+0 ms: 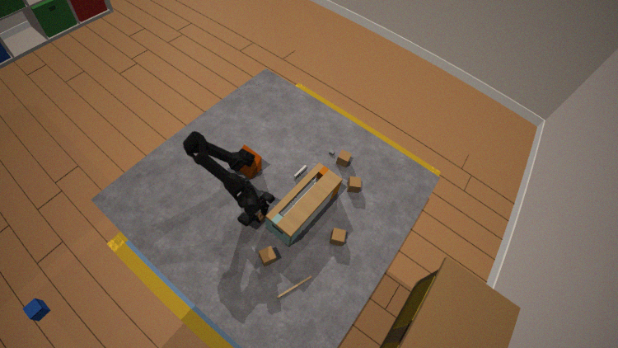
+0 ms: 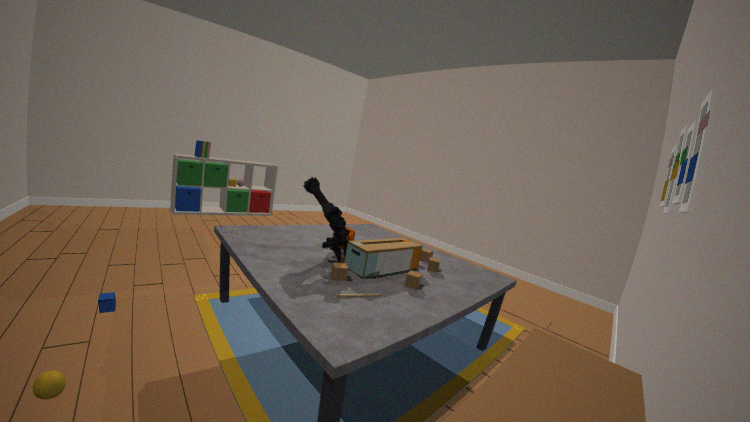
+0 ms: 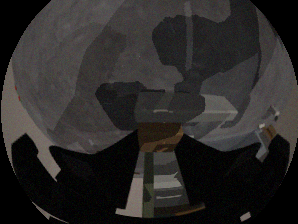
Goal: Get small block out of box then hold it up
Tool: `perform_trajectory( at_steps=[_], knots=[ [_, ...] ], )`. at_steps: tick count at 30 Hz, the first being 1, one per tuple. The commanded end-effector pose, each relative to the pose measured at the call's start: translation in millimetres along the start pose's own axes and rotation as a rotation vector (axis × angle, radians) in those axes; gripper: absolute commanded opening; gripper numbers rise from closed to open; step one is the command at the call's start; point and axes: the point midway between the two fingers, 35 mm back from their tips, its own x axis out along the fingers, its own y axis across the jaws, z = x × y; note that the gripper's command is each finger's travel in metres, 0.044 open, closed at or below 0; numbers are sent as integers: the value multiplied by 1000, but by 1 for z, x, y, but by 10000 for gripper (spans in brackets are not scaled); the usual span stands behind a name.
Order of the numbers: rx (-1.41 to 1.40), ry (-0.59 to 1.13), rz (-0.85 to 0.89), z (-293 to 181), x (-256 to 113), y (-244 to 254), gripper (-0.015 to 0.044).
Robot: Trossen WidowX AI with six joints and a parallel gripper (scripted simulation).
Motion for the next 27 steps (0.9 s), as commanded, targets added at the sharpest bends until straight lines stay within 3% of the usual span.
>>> perform_trajectory(
  at_steps=[1, 5, 21, 27],
  knots=[
    [-6, -3, -3, 2, 1, -1, 88],
    [-4, -3, -5, -2, -4, -2, 3],
    [-6, -1, -3, -25, -56, -1, 0],
    [-231, -12, -9, -26, -59, -5, 0]
  ],
)
